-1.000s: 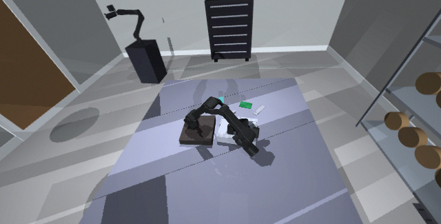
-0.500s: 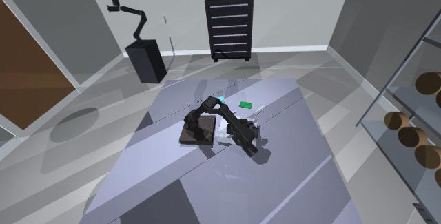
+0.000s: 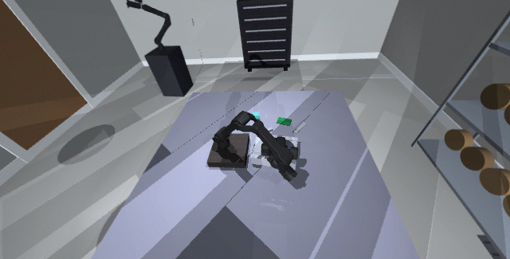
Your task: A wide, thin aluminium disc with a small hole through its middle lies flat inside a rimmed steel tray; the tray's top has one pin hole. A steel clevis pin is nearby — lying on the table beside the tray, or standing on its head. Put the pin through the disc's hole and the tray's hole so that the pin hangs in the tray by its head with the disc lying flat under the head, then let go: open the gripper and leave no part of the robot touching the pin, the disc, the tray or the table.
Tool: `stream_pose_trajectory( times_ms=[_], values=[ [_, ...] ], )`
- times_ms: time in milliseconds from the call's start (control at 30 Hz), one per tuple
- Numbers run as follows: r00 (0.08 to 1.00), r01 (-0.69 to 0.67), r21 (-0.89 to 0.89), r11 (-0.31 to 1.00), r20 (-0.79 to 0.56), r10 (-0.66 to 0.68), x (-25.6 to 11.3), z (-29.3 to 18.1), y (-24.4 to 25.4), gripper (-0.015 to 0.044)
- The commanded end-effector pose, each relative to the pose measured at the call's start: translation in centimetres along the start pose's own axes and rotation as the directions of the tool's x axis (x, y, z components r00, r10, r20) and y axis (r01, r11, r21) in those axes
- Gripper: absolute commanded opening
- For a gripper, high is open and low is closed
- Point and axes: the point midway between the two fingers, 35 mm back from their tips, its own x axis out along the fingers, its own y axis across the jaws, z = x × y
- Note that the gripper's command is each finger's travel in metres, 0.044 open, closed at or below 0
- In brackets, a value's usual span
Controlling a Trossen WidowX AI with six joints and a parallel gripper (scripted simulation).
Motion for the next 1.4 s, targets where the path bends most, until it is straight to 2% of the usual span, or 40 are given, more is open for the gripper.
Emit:
stream_pose_trajectory(
  times_ms=[0,1367],
  values=[
    [1.000,-0.004,-0.002,1.000,-0.002,0.004,0.0,-0.1,0.3,0.0000],
    [1.000,-0.004,-0.001,1.000,-0.002,0.004,0.0,-0.1,1.4,0.0000]
  ],
)
